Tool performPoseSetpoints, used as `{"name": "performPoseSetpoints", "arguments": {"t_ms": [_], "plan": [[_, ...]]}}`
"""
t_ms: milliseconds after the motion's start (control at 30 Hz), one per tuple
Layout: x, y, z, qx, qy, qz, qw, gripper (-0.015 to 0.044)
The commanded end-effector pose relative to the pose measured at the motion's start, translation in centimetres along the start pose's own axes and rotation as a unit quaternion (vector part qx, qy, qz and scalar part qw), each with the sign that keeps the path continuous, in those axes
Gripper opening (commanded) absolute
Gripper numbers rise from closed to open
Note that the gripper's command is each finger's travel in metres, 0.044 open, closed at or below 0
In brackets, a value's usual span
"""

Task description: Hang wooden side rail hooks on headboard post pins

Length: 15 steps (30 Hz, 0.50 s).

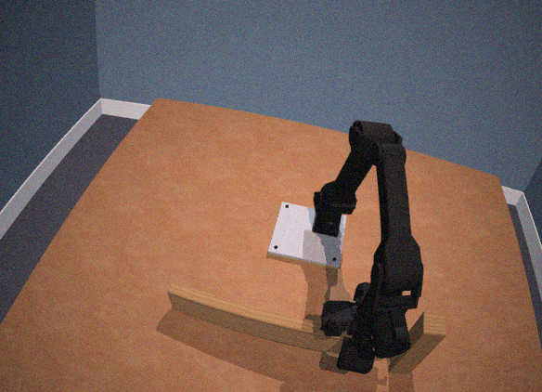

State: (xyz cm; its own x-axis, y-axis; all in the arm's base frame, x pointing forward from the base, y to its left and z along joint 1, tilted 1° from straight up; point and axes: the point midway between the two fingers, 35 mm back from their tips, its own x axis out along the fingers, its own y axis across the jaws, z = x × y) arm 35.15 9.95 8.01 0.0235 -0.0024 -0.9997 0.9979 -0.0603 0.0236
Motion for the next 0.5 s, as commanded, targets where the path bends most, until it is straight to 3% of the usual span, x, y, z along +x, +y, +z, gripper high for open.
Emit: {"name": "performPoseSetpoints", "arguments": {"t_ms": [0,467], "plan": [[-0.45,0.28,-0.35,0.001,0.005,0.006,1.000,0.0000],[-0.41,0.14,-0.49,0.001,0.005,0.006,1.000,0.0000]]}}
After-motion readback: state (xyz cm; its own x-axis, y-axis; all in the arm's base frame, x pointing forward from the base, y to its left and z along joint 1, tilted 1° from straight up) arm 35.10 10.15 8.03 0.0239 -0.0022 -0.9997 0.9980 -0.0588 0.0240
